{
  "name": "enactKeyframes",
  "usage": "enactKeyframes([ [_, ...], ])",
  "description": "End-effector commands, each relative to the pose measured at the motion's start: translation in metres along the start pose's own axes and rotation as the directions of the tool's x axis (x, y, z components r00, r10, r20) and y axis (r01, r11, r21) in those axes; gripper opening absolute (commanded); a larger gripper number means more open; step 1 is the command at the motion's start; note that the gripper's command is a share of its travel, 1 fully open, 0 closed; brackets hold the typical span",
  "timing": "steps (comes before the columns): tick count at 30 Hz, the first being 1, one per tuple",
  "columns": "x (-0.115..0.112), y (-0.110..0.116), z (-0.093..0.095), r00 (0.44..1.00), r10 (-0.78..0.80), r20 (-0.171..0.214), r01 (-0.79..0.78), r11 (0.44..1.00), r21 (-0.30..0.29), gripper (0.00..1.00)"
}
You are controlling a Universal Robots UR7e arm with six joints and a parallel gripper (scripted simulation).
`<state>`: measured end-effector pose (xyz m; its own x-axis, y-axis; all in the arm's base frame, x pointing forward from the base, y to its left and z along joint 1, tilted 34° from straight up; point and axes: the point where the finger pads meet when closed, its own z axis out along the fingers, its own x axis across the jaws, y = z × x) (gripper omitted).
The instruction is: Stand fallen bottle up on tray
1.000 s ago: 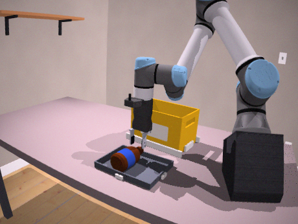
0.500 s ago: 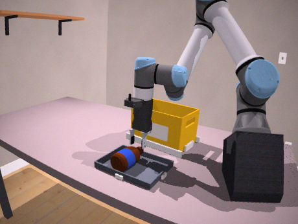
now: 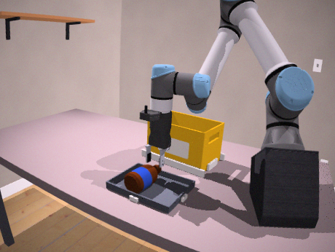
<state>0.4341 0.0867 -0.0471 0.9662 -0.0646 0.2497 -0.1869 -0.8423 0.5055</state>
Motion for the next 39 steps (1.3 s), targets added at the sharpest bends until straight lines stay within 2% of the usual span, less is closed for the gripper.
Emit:
enactKeyframes([
  [1,0.0,0.0,0.0,1.0,0.0,-0.001,0.0,1.0,0.0,1.0],
  [25,0.0,0.0,0.004,1.0,0.0,-0.001,0.0,1.0,0.0,1.0],
  [39,0.0,0.0,0.019,1.0,0.0,-0.001,0.0,1.0,0.0,1.0],
])
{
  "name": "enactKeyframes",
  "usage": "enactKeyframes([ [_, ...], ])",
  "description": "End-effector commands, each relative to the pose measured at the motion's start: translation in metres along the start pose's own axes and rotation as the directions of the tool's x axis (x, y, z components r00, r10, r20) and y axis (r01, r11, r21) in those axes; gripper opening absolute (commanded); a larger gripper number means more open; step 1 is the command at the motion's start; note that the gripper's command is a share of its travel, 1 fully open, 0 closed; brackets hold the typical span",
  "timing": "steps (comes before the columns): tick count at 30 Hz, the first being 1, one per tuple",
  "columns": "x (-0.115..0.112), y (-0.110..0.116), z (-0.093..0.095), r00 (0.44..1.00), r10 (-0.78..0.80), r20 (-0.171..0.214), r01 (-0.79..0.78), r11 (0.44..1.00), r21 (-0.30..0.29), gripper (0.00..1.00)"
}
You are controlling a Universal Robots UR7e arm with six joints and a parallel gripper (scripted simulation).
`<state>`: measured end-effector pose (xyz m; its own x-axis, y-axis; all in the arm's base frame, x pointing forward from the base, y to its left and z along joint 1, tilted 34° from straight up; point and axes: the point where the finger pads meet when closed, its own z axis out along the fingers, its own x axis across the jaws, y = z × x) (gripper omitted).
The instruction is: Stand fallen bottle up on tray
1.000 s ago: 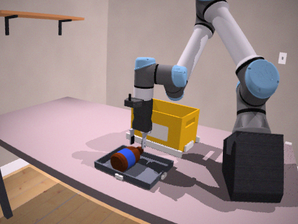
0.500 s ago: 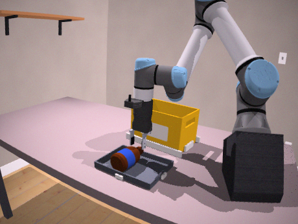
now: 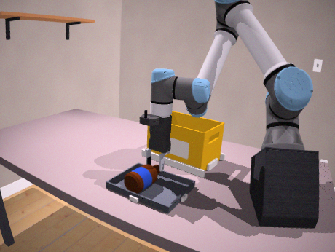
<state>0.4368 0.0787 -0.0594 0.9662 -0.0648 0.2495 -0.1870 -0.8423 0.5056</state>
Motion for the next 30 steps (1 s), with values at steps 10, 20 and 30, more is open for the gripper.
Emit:
enactKeyframes([
  [10,0.0,0.0,0.013,1.0,0.0,-0.001,0.0,1.0,0.001,1.0],
  [20,0.0,0.0,0.02,1.0,0.0,-0.001,0.0,1.0,0.001,1.0],
  [30,0.0,0.0,0.023,1.0,0.0,-0.001,0.0,1.0,0.001,1.0],
])
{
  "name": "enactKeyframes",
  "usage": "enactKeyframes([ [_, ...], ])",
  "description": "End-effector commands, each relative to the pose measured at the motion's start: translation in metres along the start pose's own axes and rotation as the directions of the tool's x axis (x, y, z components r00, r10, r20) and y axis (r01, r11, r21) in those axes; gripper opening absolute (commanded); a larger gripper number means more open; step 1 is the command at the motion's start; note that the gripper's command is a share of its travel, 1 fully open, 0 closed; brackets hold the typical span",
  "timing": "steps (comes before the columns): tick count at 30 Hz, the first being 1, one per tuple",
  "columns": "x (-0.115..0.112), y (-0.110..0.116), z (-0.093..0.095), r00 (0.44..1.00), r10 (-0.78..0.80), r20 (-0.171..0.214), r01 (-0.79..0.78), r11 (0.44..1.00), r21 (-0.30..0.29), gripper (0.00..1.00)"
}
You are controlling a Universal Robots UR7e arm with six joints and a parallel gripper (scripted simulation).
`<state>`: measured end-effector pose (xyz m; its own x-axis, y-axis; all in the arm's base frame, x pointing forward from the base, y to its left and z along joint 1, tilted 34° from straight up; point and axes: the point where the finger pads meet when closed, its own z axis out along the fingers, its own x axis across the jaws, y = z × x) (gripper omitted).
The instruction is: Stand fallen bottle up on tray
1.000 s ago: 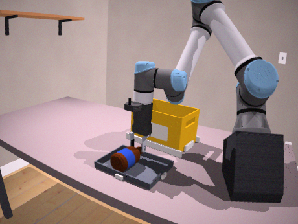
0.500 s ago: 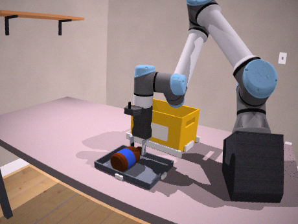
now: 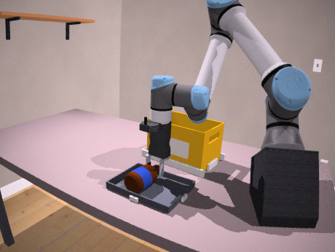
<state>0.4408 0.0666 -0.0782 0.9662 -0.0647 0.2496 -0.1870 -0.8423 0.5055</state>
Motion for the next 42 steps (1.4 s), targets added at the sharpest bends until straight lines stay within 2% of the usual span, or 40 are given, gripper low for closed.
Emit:
enactKeyframes([
  [1,0.0003,-0.0001,0.0005,1.0,0.0,-0.001,0.0,1.0,0.0,1.0],
  [38,0.0003,-0.0001,0.0006,1.0,0.0,-0.001,0.0,1.0,0.0,1.0],
  [39,0.0003,-0.0001,0.0006,1.0,0.0,-0.001,0.0,1.0,0.0,0.0],
  [42,0.0003,-0.0001,0.0006,1.0,0.0,-0.001,0.0,1.0,0.0,0.0],
])
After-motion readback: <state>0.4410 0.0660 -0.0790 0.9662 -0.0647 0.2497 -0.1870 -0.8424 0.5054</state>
